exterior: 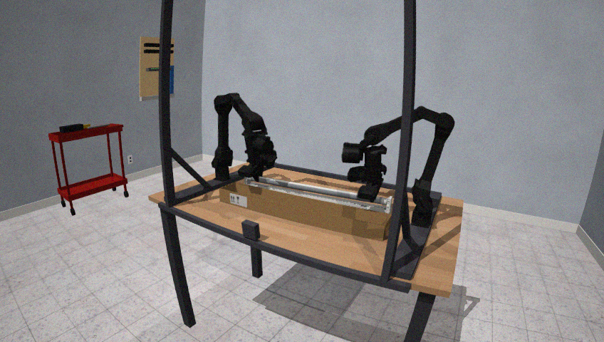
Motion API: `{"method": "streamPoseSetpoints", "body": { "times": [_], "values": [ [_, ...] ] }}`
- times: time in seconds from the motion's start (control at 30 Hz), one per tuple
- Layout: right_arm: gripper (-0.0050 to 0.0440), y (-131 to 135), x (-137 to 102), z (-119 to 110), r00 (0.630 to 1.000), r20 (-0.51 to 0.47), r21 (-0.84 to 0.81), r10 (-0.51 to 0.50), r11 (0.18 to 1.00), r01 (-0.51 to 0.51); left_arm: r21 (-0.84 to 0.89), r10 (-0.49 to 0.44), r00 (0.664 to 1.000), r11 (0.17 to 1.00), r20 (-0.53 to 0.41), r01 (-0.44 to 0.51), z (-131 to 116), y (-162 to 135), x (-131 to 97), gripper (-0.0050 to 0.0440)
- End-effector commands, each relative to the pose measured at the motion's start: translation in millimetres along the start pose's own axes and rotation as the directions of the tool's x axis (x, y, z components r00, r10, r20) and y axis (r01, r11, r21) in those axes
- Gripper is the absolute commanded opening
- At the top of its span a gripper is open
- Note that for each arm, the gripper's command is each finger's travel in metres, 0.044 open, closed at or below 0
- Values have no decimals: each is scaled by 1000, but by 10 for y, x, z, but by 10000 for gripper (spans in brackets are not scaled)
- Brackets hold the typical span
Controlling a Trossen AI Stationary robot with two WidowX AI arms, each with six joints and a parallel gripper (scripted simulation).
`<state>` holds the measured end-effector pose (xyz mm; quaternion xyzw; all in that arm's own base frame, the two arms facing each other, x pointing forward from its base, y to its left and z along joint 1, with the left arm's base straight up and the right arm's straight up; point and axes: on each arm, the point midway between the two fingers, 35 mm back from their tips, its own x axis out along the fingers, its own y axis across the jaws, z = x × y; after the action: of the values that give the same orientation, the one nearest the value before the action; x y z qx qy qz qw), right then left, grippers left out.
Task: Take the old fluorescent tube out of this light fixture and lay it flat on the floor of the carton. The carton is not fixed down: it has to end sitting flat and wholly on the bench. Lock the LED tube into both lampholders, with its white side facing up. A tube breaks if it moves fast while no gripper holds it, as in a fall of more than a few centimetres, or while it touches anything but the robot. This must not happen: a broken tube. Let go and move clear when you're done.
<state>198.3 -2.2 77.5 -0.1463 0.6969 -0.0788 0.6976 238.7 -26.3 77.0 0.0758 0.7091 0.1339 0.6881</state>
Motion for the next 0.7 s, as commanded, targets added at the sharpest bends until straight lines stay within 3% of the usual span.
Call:
{"method": "streamPoseSetpoints", "body": {
  "times": [0.0, 0.3, 0.5, 0.67],
  "values": [
    [78, 16, -41, 54, 999, 29, 6, -31, 1000, 31, -17, 22, 999, 1000, 29, -21, 86, -10, -59, 74],
    [78, 16, -41, 54, 999, 29, 6, -31, 1000, 31, -17, 22, 999, 1000, 29, -21, 86, -10, -59, 74],
    [218, 16, -67, 52, 999, 29, 6, -31, 1000, 30, -17, 22, 999, 1000, 29, -21, 81, -9, -85, 218],
    [230, 16, -257, 72, 999, 47, 13, -29, 1000, 28, -22, 15, 999, 1000, 42, -14, 92, -19, -269, 230]
  ]
}}
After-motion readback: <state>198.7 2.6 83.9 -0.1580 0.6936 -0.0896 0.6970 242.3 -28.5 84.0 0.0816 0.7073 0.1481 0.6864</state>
